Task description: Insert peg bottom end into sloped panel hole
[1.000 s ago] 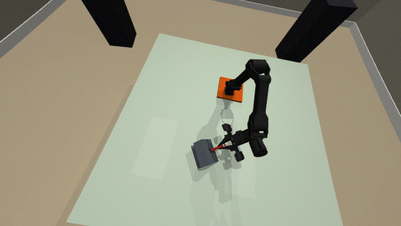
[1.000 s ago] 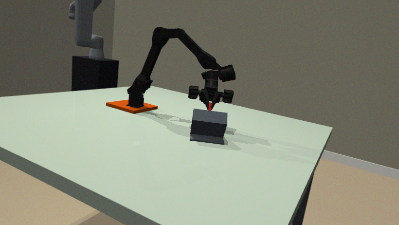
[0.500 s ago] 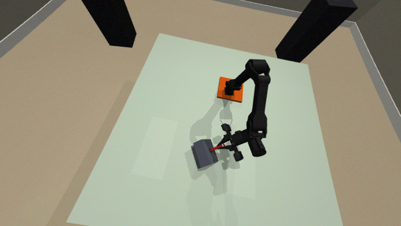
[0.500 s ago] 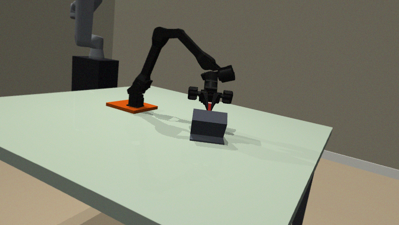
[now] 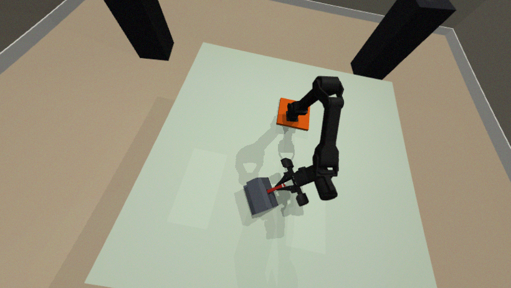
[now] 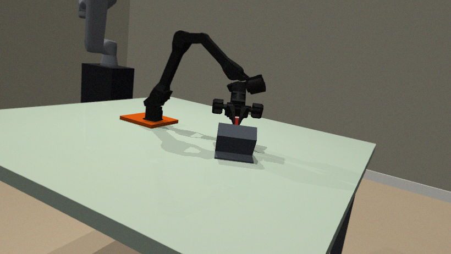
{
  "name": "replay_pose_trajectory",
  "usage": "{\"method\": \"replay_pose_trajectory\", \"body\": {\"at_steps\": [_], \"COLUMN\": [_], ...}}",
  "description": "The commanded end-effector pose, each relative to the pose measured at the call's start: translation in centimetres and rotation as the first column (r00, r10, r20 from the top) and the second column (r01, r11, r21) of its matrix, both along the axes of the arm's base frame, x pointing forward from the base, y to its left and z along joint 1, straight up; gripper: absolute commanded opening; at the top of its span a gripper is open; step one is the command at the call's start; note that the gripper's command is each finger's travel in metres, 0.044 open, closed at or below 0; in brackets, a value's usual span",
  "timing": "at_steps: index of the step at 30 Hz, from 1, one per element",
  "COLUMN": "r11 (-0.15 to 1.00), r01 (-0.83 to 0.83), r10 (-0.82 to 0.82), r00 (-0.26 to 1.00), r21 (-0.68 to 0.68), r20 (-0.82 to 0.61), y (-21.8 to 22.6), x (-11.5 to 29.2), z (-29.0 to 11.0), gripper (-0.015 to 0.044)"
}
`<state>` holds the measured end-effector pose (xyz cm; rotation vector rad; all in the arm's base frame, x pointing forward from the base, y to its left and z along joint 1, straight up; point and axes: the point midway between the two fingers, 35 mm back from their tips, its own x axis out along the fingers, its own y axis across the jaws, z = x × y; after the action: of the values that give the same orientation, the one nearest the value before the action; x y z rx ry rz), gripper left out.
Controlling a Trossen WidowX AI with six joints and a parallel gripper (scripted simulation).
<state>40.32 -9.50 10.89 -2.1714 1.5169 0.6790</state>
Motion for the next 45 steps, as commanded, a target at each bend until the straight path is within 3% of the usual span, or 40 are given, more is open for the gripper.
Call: {"method": "replay_pose_trajectory", "body": {"at_steps": [1,45], "r11": [1.000,1.000], "r01": [-0.004,-0.004], "r10": [0.004,0.004], "r00": [1.000,1.000], "r21": [0.003,0.001], "r20": [-0.008,-0.007], "y": [-0.1,-1.9], "x": [0.0,0.7], "z": [-0.3,-1.5], "gripper": [0.0000,0.0000]}}
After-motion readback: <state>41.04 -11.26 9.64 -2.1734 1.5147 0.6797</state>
